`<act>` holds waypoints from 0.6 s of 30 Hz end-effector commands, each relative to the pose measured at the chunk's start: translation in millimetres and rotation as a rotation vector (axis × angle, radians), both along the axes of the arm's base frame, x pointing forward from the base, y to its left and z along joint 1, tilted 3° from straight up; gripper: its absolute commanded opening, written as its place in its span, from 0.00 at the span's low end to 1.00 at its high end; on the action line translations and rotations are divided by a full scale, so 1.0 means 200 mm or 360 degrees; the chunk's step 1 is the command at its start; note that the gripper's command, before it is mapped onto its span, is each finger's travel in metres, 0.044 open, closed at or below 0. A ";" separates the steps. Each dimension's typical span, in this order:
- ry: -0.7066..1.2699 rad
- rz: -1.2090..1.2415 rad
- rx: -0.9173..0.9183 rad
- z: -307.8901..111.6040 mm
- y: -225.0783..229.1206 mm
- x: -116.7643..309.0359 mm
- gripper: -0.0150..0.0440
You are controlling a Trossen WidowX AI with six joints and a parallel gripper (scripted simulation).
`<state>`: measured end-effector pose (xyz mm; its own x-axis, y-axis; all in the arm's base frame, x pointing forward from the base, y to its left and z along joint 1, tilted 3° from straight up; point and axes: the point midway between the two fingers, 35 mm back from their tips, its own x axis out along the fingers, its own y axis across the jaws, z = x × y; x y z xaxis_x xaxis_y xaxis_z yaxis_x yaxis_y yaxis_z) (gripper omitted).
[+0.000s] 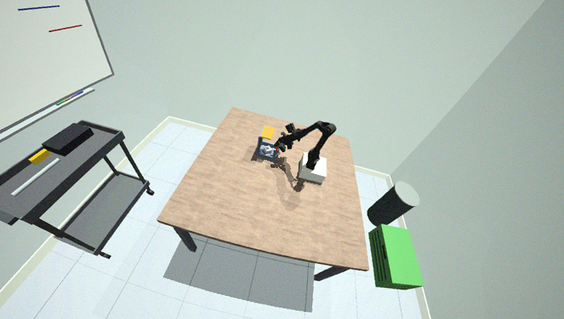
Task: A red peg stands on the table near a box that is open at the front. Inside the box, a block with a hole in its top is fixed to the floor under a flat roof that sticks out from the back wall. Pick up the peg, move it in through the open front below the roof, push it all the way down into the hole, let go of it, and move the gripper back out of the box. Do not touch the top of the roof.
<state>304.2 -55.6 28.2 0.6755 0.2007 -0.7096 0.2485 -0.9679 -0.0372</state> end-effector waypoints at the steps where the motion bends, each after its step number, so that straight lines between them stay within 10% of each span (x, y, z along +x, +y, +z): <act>1: -0.0011 -0.0006 -0.0010 0.00 -0.02 0.03 0.25; 18: -0.0016 -0.0011 -0.0009 0.00 -0.01 0.21 0.25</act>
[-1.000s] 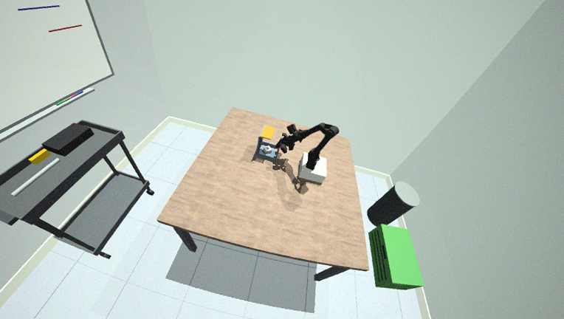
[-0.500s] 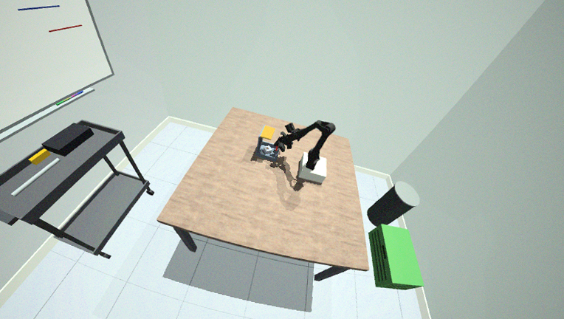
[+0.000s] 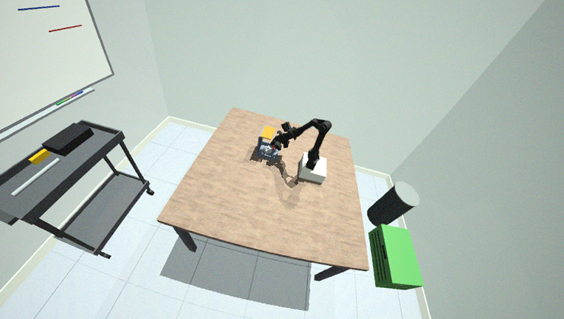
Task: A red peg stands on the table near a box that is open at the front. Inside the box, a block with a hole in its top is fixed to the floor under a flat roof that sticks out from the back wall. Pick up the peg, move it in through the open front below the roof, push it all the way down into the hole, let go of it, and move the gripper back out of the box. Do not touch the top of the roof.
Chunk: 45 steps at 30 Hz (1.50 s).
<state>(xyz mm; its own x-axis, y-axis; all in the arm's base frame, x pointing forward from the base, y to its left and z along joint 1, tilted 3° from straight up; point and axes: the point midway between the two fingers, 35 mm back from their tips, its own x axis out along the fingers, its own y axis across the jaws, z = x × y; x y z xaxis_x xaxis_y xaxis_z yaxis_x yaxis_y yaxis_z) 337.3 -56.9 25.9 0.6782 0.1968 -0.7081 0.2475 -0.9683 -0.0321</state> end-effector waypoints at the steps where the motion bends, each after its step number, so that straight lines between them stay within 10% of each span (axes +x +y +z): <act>1: -0.0010 -0.0009 -0.0002 0.01 0.00 0.05 0.25; 45: -0.0013 -0.0009 0.0000 0.01 0.05 0.14 0.25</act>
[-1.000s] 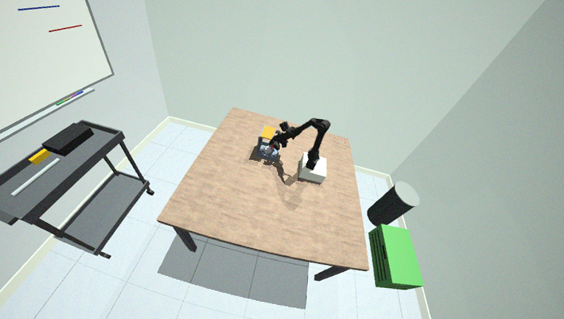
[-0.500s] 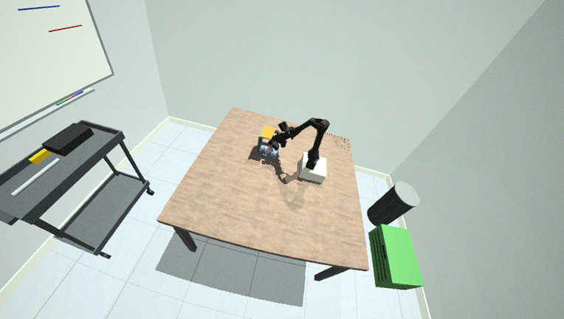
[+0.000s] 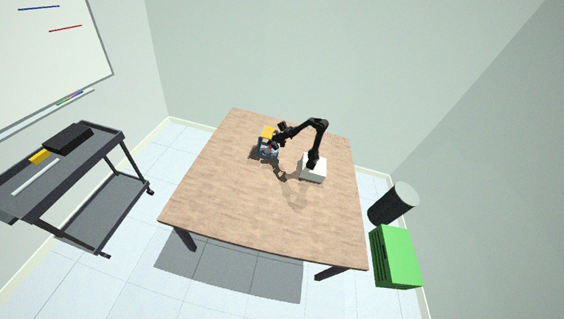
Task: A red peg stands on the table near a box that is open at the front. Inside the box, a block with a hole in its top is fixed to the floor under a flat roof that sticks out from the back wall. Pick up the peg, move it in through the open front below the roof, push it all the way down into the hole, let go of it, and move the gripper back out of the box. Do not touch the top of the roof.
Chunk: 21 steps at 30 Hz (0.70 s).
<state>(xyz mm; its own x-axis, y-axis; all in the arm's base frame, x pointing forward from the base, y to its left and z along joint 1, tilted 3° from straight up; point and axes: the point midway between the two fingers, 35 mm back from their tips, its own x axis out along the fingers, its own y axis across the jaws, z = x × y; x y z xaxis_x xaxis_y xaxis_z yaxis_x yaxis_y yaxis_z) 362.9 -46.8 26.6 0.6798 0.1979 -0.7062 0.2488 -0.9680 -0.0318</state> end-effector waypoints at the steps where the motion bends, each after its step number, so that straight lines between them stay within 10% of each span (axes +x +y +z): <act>1: -0.0008 -0.0011 -0.0001 0.01 0.00 0.02 0.25; 21: -0.0010 -0.0011 -0.0001 0.01 -0.01 0.06 0.25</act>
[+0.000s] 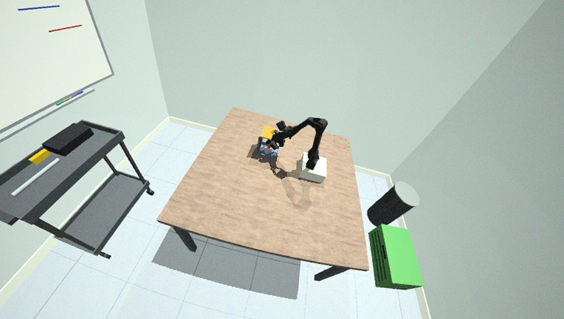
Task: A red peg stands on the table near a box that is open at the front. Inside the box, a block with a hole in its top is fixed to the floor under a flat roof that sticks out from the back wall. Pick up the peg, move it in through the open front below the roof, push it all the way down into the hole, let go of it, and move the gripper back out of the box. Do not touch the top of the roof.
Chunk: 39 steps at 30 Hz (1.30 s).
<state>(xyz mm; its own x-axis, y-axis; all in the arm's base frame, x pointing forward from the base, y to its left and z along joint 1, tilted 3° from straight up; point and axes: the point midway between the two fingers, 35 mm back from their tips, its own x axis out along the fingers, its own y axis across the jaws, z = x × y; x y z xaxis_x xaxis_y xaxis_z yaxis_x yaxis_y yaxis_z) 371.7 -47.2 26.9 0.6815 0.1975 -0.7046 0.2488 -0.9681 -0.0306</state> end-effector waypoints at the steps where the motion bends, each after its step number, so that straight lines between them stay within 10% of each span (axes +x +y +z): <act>1: -0.0006 -0.0011 0.0000 0.01 -0.01 0.02 0.25; 39: -0.0006 -0.0011 0.0000 -0.10 -0.01 0.05 0.25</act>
